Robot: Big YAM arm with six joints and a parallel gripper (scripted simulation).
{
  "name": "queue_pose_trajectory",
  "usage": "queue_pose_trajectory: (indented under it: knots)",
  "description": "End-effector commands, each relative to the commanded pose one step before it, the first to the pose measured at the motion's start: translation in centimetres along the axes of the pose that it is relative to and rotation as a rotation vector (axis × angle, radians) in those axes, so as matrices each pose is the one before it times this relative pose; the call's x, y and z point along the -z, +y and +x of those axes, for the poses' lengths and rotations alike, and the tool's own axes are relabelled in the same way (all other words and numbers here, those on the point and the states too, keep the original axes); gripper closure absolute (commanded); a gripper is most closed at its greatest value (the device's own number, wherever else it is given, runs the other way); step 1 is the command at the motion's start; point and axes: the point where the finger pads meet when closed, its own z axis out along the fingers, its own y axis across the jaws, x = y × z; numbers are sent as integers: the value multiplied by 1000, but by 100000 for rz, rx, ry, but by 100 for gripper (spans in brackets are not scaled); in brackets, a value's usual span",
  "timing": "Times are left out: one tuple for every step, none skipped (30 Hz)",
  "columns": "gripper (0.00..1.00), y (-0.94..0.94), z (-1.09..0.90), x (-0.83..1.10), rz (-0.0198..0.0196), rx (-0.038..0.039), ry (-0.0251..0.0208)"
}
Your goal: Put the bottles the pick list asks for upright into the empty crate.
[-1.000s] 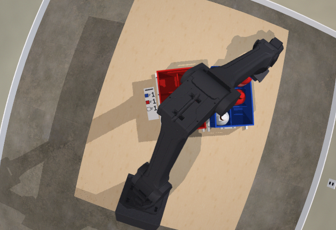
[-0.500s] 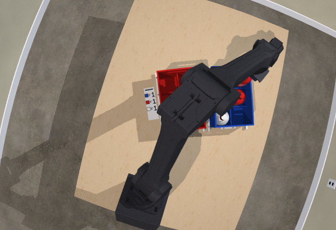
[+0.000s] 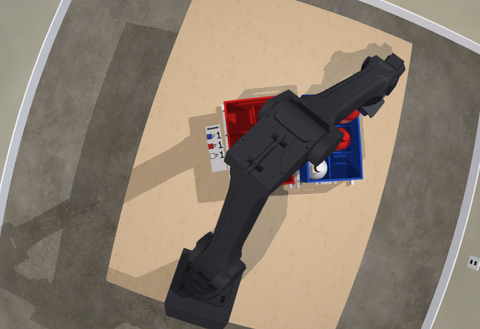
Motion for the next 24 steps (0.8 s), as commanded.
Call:
queue_pose_trajectory:
  knots:
    - [100, 353, -4829, 6203, 843, 2626, -13273]
    - [100, 6, -54, 44, 1, 2, -5]
    - [100, 4, -36, 29, 1, 2, -5]
    - [100, 5, -39, 32, 1, 2, -5]
    - [100, 5, -41, 37, 1, 2, -5]
    - [100, 6, -47, 45, 1, 1, -4]
    - [100, 6, -51, 50, 1, 1, -4]
    - [100, 6, -53, 54, 1, 1, -4]
    - [100, 6, -55, 58, 1, 1, -3]
    - [100, 6, -57, 60, 1, 1, -3]
    - [100, 5, -58, 63, 1, 1, -3]
    - [100, 5, -59, 65, 1, 1, -2]
    - [100, 5, -60, 67, 1, 1, -2]
    - [100, 4, -60, 68, 1, 1, -2]
    - [100, 4, -61, 69, 1, 1, -1]
    - [100, 3, -61, 70, 1, 1, -1]
    - [100, 0, 0, 0, 0, 0, 0]
    - [100, 0, 0, 0, 0, 0, 0]
    - [100, 10, -165, 190, 1, 0, 0]
    - [100, 0, -55, 65, 1, 0, 0]
    - [100, -1, -52, 65, 1, 0, 1]
    - [100, -3, -49, 62, 1, 0, 1]
    - [100, -3, -58, 72, 1, 0, 1]
    - [100, -4, -56, 70, 1, 0, 2]
